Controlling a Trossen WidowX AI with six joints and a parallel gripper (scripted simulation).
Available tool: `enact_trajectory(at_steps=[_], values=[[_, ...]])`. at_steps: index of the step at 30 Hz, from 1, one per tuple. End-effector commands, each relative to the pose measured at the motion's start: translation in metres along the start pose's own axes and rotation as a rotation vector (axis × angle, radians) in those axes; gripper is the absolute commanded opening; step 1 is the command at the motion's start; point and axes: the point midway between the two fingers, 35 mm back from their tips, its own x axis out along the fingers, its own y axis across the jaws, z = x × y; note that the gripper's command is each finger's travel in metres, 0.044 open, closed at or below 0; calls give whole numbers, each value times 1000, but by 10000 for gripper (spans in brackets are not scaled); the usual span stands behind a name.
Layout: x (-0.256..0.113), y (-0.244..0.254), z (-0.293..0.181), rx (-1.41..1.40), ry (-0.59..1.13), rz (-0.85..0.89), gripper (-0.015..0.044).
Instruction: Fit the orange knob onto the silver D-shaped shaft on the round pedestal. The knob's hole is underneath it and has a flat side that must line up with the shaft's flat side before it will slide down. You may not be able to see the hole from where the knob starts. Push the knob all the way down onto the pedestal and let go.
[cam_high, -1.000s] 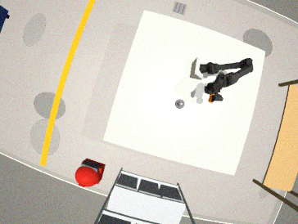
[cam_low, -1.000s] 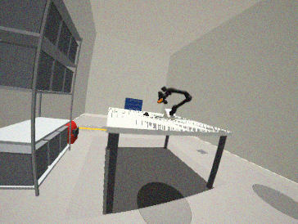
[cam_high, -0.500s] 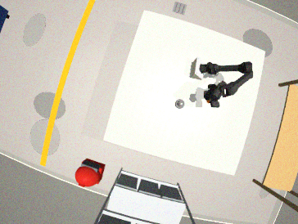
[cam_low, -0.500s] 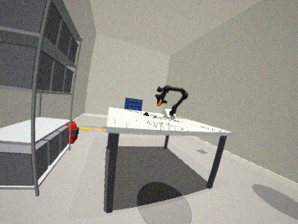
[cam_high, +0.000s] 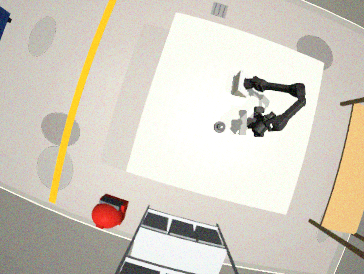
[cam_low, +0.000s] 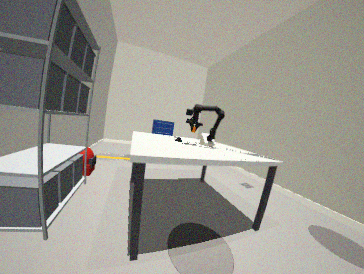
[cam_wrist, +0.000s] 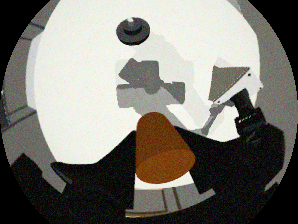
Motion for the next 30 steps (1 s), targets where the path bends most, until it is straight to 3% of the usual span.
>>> enact_trajectory(at_steps=[1, 30], values=[[4, 2, 2, -2, -9, -20, 0], [131, 11, 7, -11, -5, -30, 0]])
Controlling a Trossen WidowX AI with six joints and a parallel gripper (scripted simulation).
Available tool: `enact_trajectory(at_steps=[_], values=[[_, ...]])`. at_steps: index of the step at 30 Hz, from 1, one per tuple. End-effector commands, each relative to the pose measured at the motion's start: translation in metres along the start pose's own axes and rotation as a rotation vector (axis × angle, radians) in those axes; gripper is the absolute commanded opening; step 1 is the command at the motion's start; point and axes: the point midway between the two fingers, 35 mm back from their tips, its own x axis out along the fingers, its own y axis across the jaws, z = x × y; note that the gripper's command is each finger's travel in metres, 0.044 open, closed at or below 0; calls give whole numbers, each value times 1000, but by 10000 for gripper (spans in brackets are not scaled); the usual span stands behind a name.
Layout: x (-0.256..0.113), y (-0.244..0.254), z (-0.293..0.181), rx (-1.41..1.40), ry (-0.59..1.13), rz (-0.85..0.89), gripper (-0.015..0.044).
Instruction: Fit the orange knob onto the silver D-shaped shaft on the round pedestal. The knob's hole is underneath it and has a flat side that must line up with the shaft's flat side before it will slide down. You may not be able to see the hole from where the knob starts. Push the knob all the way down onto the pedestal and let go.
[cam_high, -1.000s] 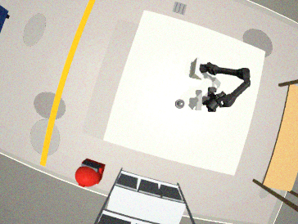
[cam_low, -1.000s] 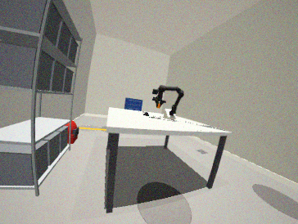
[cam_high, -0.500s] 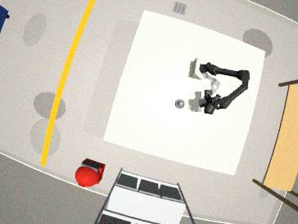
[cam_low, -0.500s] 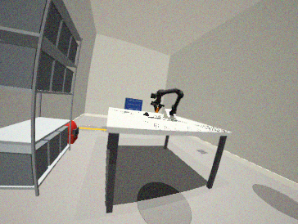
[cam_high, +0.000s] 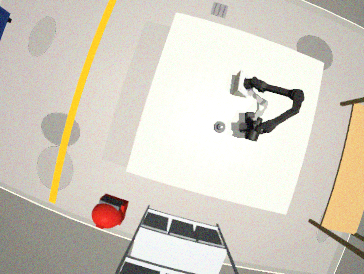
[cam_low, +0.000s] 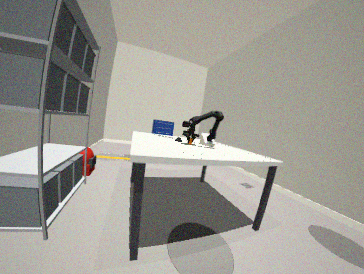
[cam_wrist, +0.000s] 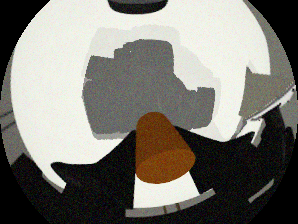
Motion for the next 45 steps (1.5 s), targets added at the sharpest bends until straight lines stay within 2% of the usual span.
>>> enact_trajectory(at_steps=[1, 5, 14, 30, 32, 36, 38, 45], values=[[7, 0, 0, 7, 4, 6, 0], [7, -1, -1, 7, 4, 6, 0], [6, -1, -1, 3, 2, 1, 236], [6, -1, -1, 3, 2, 1, 240], [-4, 0, 0, 4, 0, 2, 292], [-65, 0, 1, 8, -2, 4, 398], [-75, -1, 0, 8, 0, 5, 440], [-74, -1, 1, 8, 0, 5, 440]])
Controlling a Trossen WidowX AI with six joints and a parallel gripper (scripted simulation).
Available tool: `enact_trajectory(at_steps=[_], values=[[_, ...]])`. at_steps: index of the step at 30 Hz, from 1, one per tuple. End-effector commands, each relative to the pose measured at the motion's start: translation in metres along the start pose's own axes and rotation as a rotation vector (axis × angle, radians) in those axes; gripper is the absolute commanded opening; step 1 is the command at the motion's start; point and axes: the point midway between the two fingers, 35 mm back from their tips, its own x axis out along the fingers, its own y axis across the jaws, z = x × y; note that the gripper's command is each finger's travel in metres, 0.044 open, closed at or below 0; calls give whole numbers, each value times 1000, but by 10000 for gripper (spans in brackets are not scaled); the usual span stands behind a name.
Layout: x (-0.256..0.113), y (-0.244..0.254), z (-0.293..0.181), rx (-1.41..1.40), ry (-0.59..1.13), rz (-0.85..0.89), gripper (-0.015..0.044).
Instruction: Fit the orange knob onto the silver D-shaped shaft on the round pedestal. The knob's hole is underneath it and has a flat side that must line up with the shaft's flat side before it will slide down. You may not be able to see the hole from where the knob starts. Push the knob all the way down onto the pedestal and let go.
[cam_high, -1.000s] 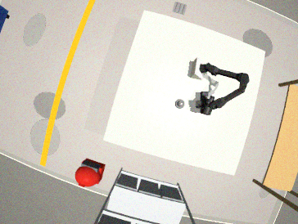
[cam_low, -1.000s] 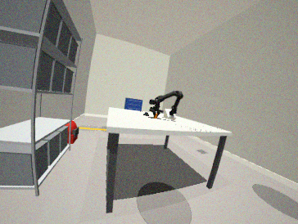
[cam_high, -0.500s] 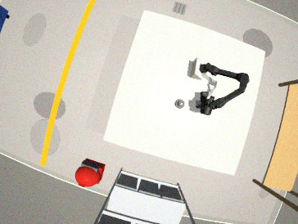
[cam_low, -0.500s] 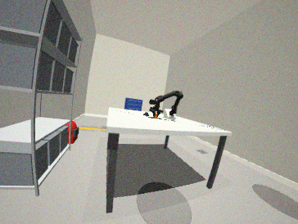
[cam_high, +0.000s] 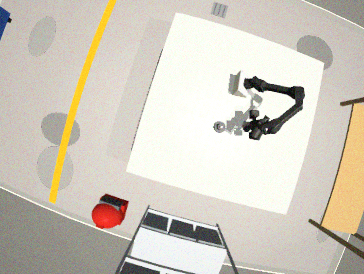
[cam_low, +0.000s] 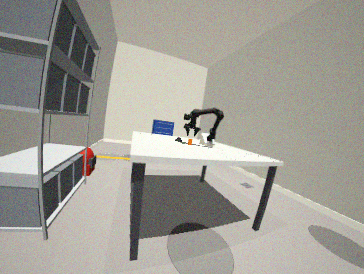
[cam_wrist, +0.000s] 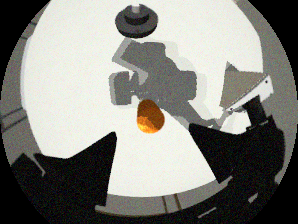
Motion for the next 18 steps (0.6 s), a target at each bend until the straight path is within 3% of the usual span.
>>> enact_trajectory(at_steps=[1, 18], values=[[1, 0, 0, -5, -2, -1, 440], [32, 2, 1, -5, -3, -1, 440]])
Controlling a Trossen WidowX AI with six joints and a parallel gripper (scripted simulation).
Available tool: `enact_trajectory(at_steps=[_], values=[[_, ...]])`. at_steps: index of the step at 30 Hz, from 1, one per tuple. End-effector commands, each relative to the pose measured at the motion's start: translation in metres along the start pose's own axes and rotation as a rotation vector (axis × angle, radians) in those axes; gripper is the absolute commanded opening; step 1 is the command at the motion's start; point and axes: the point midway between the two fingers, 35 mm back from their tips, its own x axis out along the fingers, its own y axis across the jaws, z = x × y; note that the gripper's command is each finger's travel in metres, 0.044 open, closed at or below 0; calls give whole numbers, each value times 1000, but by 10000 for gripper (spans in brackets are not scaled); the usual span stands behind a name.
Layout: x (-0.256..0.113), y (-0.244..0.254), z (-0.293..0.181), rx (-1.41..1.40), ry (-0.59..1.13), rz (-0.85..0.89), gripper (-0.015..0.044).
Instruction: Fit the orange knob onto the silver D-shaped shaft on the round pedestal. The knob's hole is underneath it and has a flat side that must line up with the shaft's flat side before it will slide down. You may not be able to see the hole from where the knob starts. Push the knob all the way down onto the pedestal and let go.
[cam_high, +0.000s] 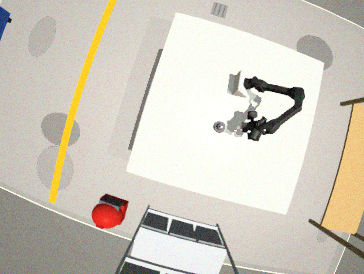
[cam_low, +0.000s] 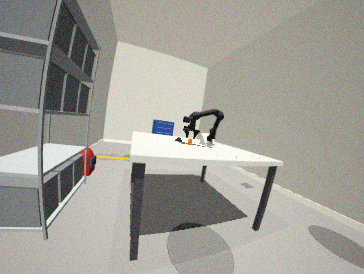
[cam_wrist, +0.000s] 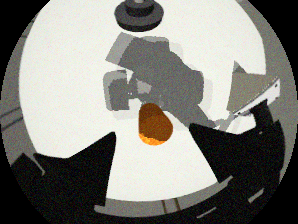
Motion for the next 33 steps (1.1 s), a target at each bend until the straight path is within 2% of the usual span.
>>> enact_trajectory(at_steps=[1, 31, 33], values=[[7, -1, 1, 7, 3, 0, 440], [52, -2, -1, 6, 8, 1, 440], [52, -2, -1, 6, 8, 1, 387]])
